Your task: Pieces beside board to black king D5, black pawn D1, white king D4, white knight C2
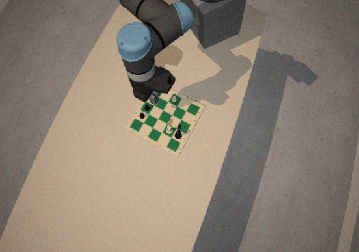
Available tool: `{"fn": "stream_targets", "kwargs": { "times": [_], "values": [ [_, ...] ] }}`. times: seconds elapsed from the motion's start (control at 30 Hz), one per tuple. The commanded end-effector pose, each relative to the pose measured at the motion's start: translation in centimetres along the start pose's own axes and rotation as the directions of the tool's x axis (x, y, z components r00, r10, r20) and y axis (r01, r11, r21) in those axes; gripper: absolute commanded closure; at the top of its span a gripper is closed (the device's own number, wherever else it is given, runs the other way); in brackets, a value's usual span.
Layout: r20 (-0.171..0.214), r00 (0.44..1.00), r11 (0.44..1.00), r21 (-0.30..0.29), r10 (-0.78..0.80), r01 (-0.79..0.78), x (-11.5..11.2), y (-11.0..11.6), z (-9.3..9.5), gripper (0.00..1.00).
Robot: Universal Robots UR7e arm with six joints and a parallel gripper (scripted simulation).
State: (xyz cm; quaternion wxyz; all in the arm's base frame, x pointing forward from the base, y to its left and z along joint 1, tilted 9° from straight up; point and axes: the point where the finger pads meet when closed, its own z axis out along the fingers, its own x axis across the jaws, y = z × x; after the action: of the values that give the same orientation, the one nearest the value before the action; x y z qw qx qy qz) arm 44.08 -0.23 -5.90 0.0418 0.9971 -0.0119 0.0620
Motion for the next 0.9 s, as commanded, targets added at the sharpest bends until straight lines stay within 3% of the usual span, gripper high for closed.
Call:
{"fn": "stream_targets", "kwargs": {
  "times": [0.0, 0.27, 0.6, 0.87],
  "values": [
    [-0.004, 1.0, 1.0, 0.002, -0.005, 0.005, 0.0, 0.0, -0.1, 1.0],
    [-0.001, 1.0, 1.0, 0.003, -0.006, 0.006, 0.0, 0.0, 0.4, 1.0],
    [-0.004, 1.0, 1.0, 0.002, -0.005, 0.005, 0.2, 0.2, 2.3, 1.0],
    [-0.005, 1.0, 1.0, 0.001, -0.005, 0.005, 0.2, 0.2, 5.6, 1.0]
  ]
}}
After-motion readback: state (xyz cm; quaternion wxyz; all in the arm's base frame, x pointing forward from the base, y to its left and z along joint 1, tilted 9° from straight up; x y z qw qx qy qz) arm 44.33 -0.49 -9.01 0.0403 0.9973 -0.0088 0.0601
